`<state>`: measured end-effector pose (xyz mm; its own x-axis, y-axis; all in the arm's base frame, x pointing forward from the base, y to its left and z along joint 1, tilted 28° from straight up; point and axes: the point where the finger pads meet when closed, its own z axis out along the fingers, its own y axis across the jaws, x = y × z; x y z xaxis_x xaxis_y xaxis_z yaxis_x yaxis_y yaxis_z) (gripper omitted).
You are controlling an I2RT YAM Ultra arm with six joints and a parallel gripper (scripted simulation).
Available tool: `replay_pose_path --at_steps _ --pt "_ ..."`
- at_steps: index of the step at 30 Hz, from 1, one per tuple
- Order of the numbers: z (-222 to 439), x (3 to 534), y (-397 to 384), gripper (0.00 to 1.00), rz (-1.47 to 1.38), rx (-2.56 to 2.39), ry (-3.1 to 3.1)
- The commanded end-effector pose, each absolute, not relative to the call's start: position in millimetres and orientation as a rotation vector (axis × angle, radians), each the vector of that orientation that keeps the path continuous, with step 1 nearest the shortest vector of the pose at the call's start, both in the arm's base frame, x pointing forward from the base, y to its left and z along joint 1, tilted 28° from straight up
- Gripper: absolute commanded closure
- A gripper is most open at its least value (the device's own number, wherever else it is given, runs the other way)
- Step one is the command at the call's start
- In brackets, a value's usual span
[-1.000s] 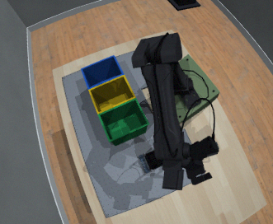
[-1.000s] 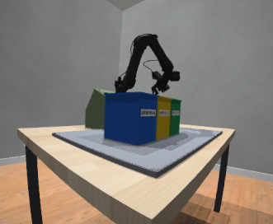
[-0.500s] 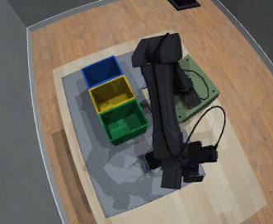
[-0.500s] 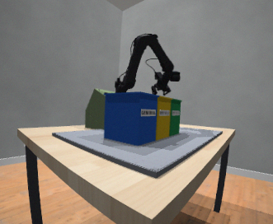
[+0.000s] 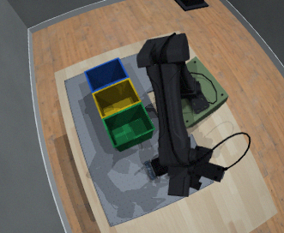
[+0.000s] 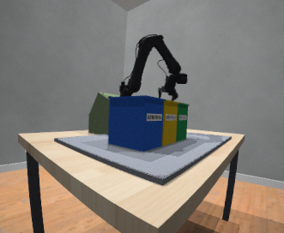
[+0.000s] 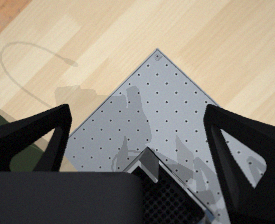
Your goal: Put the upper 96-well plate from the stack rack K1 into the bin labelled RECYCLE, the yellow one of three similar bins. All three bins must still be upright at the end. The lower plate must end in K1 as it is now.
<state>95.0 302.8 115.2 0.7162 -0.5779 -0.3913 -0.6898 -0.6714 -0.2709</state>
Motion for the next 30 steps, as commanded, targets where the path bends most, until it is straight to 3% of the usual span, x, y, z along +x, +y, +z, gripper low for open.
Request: replay_pose_path --at_steps 1,30 --pt "135.8 93.1 306.7 0.0 0.37 -2.43 1.152" --pt "137.5 125.0 276.1 0.0 0.248 -1.819 2.108"
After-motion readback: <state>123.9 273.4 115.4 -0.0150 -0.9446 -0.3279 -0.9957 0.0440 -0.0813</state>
